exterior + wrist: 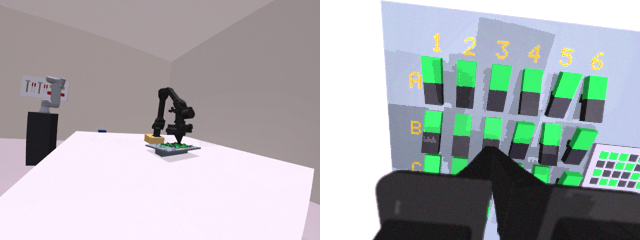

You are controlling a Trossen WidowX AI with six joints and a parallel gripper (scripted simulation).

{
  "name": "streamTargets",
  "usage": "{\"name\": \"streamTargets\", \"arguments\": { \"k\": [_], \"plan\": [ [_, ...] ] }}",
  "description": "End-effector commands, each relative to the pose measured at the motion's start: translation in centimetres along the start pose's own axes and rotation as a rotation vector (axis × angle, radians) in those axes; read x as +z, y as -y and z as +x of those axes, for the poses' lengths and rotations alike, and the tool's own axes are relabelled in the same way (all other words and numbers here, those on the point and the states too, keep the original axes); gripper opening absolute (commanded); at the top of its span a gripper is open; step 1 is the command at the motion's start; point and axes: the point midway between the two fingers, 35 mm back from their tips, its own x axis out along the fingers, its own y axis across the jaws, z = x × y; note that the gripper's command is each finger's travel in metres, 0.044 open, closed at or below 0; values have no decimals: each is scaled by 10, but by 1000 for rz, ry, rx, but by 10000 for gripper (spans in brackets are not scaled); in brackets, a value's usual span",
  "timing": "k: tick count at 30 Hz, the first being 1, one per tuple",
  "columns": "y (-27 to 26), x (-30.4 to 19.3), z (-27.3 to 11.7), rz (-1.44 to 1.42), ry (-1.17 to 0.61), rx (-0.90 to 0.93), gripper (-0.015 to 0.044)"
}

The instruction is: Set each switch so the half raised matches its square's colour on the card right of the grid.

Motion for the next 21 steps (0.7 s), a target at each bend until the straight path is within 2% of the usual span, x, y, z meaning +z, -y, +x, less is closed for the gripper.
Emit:
{"name": "streamTargets", "arguments": {
  "k": [1,17,19,21],
  "plan": [
    [0,1,1,3,2,-3,0],
    [0,0,3,3,2,-3,0],
    [0,2,-8,1,-3,-1,0],
    [0,4,-37,2,-14,-2,0]
  ]
}}
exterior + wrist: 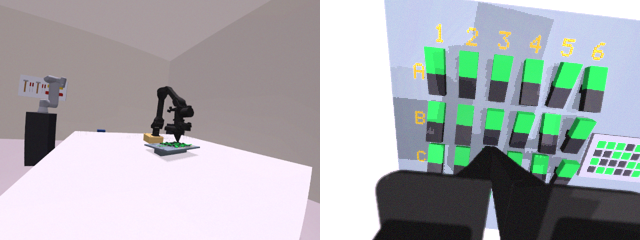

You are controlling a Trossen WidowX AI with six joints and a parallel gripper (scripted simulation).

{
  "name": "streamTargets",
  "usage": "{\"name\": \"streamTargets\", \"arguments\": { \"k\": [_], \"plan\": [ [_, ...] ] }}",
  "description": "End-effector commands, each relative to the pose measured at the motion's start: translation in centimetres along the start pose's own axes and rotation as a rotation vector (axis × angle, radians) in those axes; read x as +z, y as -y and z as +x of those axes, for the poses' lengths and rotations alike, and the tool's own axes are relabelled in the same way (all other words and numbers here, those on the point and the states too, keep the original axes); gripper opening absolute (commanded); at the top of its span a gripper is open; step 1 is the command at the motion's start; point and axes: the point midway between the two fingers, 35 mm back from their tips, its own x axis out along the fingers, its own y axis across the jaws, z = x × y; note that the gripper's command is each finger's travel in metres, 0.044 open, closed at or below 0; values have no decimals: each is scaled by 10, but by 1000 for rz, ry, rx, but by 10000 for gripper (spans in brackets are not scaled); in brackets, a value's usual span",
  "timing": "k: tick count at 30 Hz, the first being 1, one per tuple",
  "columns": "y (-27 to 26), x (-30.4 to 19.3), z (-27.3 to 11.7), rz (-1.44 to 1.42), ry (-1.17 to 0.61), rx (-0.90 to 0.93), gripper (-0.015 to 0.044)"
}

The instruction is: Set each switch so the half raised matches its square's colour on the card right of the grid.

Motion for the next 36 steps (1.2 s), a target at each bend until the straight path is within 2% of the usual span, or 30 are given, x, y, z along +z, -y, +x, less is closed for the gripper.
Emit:
{"name": "streamTargets", "arguments": {
  "k": [1,8,14,17,21,36],
  "plan": [
    [1,6,-42,2,18,-6,0],
    [8,8,-54,2,13,-7,0],
    [73,23,-55,1,14,-13,0],
    [75,23,-52,1,12,-13,0],
    [75,24,-20,1,-11,-13,0],
    [76,25,-1,1,-11,-13,0]
  ]
}}
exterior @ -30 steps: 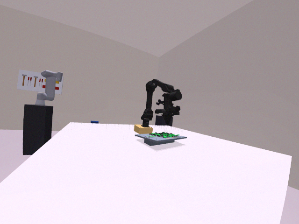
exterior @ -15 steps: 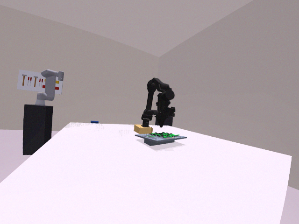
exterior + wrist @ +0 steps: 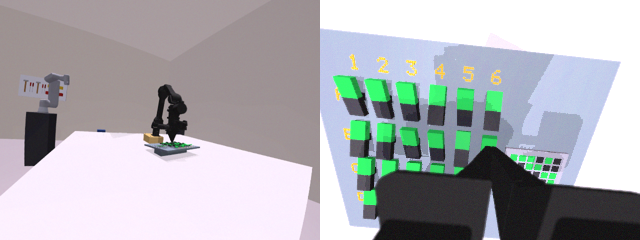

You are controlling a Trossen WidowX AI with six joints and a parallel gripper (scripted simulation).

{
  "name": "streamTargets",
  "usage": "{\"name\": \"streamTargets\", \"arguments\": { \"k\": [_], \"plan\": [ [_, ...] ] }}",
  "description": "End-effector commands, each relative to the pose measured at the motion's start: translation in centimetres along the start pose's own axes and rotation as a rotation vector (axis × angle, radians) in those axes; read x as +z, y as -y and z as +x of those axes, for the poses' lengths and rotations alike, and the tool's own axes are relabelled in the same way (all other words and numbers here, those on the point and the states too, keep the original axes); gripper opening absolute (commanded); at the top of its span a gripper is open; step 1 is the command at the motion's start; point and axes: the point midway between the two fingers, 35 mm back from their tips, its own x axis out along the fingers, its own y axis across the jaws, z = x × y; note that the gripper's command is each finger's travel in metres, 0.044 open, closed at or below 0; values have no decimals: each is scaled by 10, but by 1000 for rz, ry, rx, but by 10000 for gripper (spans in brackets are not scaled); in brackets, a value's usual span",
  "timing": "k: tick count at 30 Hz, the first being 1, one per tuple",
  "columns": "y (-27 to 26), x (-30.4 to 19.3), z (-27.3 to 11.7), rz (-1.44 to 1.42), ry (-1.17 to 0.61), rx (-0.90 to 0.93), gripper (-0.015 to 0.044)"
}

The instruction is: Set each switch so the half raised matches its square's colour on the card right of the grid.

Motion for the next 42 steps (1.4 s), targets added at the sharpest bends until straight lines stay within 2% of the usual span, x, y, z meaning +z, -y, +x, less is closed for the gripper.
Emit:
{"name": "streamTargets", "arguments": {
  "k": [1,42],
  "plan": [
    [0,-1,7,-1,-6,-1,0],
    [0,-1,14,-1,-6,-1,0]
  ]
}}
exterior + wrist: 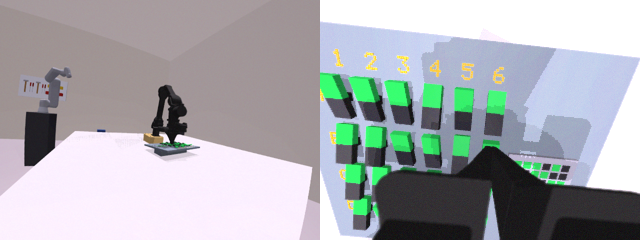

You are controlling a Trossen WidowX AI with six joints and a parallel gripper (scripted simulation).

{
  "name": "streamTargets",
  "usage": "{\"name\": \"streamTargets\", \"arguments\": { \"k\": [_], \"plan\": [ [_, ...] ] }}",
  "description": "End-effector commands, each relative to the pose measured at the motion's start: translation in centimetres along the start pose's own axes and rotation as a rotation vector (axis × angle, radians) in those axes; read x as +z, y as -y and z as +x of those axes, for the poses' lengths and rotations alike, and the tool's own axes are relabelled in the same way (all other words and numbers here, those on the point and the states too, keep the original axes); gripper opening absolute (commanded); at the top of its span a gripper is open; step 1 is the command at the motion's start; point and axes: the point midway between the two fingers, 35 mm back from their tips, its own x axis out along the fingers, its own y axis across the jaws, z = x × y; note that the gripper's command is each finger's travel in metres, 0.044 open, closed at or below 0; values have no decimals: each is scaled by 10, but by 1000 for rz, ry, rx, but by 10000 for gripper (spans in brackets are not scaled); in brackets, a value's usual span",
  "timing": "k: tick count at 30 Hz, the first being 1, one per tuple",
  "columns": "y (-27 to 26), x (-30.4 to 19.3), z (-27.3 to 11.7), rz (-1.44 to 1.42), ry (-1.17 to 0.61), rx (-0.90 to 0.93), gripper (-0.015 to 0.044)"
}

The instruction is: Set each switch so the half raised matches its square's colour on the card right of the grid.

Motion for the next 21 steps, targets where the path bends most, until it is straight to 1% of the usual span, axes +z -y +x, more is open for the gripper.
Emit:
{"name": "streamTargets", "arguments": {
  "k": [1,21],
  "plan": [
    [0,0,1,1,0,-3,0],
    [0,0,4,1,0,-3,0]
  ]
}}
